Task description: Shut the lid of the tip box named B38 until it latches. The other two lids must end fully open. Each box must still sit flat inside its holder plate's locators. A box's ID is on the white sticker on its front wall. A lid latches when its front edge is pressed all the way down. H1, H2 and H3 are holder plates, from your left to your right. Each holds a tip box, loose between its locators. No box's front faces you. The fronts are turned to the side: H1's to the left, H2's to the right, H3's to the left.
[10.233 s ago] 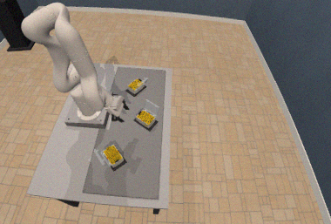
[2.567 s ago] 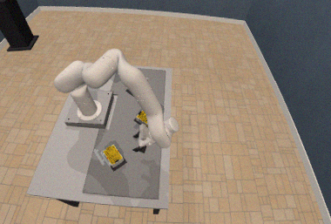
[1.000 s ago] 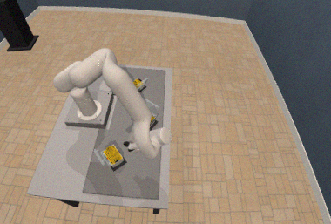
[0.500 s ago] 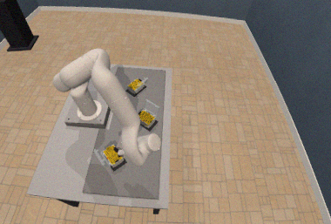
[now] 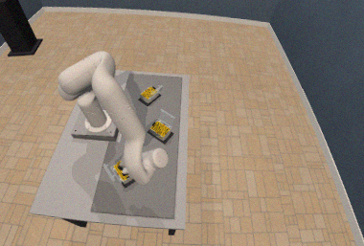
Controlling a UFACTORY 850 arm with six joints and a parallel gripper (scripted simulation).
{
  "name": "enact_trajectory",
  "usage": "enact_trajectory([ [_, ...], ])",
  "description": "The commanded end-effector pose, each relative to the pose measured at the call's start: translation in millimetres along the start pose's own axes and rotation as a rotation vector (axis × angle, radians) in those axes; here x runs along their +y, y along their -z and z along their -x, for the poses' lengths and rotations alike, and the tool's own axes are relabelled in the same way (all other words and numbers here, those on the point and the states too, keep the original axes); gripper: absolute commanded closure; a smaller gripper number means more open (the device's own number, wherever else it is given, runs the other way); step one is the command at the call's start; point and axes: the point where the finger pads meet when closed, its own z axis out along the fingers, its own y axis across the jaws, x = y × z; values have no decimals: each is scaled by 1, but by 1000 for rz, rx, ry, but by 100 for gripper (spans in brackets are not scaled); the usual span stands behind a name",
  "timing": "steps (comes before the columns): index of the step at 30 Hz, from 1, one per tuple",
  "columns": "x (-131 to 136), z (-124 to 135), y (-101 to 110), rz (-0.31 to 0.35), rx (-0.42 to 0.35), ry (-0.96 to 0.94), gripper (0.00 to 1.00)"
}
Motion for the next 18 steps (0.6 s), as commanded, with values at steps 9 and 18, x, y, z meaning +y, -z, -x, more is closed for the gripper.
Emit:
enact_trajectory([
  [9, -30, -40, -35, -126, -254, 296, 100],
  [18, -47, -63, -56, -197, -397, 467, 100],
])
